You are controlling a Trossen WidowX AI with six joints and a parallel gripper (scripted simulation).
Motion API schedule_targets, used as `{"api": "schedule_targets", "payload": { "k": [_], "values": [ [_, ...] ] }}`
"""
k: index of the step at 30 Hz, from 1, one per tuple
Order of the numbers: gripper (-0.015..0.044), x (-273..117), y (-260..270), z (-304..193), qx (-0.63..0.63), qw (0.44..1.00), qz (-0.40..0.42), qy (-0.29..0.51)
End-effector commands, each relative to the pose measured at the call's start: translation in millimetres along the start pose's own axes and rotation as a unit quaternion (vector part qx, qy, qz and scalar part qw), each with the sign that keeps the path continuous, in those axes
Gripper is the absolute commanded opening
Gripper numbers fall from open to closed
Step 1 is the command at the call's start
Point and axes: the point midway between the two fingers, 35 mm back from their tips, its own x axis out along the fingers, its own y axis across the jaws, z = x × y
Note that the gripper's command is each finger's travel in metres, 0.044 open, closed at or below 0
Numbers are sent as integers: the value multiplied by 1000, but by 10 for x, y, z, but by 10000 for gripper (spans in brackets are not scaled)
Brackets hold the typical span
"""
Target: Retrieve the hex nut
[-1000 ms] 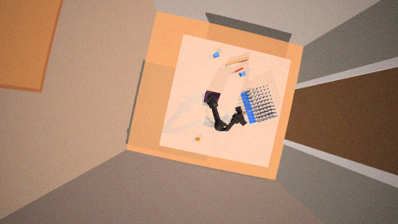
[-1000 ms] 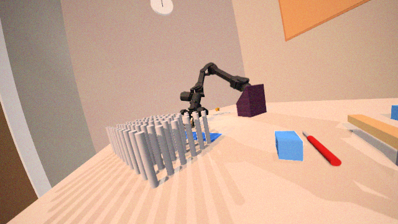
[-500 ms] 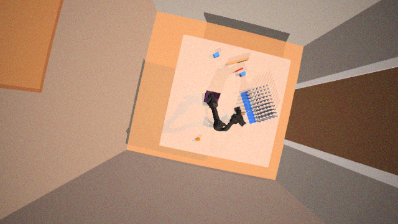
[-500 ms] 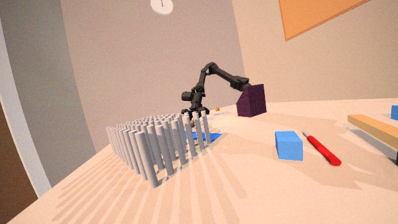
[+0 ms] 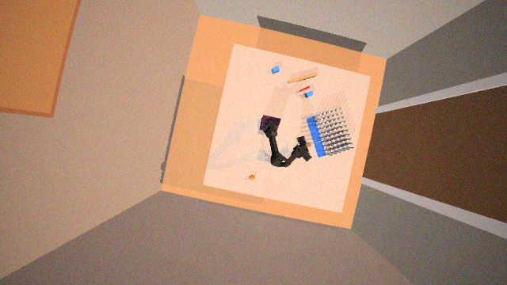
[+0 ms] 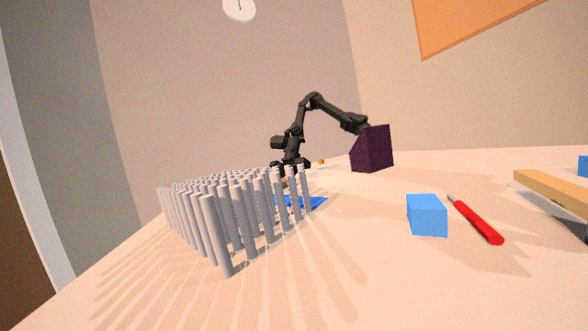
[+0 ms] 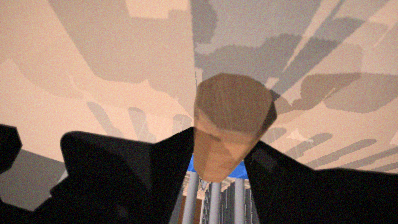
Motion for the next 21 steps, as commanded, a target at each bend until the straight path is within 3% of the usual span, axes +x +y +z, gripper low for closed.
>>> {"api": "schedule_targets", "payload": {
  "k": [1, 21],
  "values": [
    [0, -23, -13, 26, -3, 1000, -2, 2],
    [0, -107, -13, 152, -3, 1000, -2, 2]
  ]
}}
